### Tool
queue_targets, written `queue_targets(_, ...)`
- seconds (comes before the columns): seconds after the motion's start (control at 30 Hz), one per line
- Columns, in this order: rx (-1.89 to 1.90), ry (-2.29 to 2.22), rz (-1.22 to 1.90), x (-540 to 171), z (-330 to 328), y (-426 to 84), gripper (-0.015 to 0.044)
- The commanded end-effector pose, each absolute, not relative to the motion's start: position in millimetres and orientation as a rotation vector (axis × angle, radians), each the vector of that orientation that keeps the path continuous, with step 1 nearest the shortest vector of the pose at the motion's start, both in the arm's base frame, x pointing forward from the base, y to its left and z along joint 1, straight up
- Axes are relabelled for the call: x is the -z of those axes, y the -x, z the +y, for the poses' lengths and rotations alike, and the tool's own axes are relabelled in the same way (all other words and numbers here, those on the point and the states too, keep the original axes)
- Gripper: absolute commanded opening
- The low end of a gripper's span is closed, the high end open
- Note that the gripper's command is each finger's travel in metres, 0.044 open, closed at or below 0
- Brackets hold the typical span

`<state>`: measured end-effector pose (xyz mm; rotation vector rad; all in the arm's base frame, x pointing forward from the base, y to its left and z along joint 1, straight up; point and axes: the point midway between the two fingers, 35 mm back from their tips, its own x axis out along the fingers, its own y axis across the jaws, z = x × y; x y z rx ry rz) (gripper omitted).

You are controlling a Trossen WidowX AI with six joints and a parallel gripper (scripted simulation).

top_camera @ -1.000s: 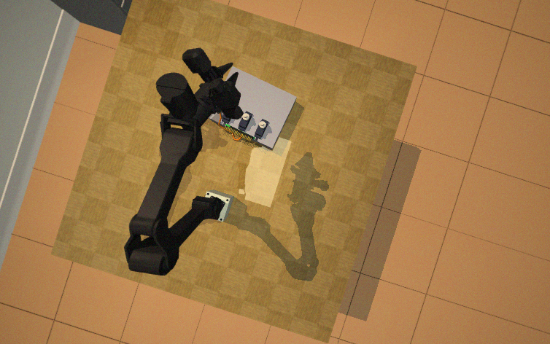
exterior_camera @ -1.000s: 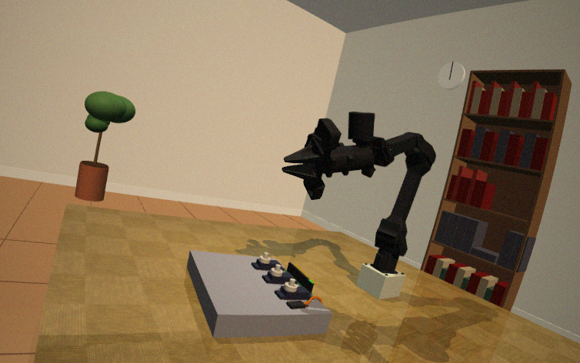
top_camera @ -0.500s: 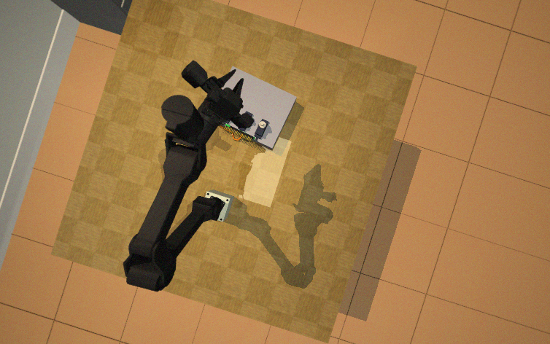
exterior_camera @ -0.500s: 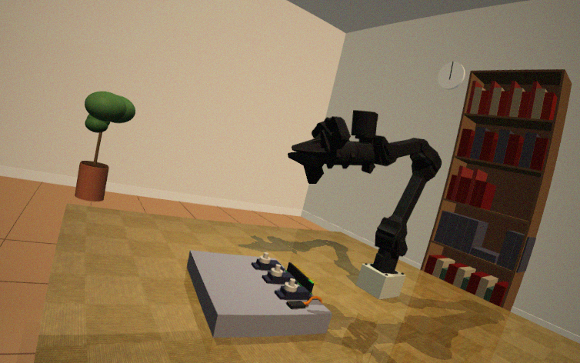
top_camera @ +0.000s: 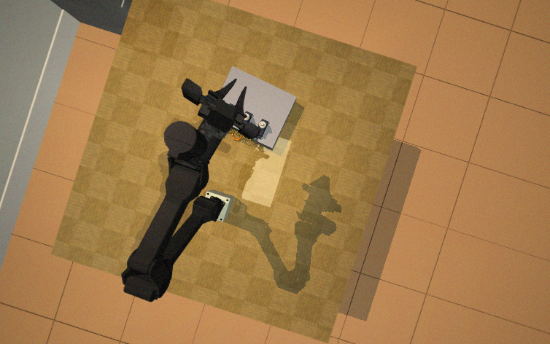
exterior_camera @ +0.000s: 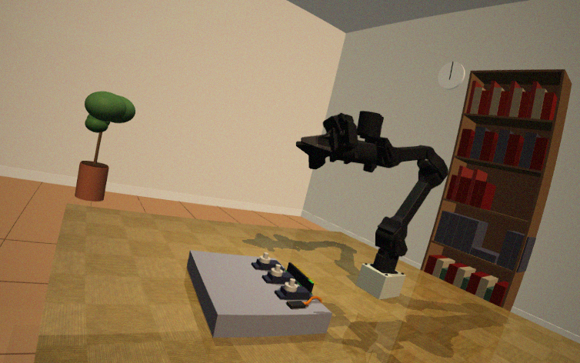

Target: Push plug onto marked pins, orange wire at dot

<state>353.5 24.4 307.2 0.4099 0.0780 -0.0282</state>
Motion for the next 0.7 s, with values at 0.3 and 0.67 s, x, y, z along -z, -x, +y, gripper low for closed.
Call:
queue_targets(0.3,0.001,-0.115,-0.026,-323.9,5.7,-325.3,0.0115)
queue_targets(0.67,-0.031,-0.022,0.051,-314.8,10.7,-333.6,0.0115)
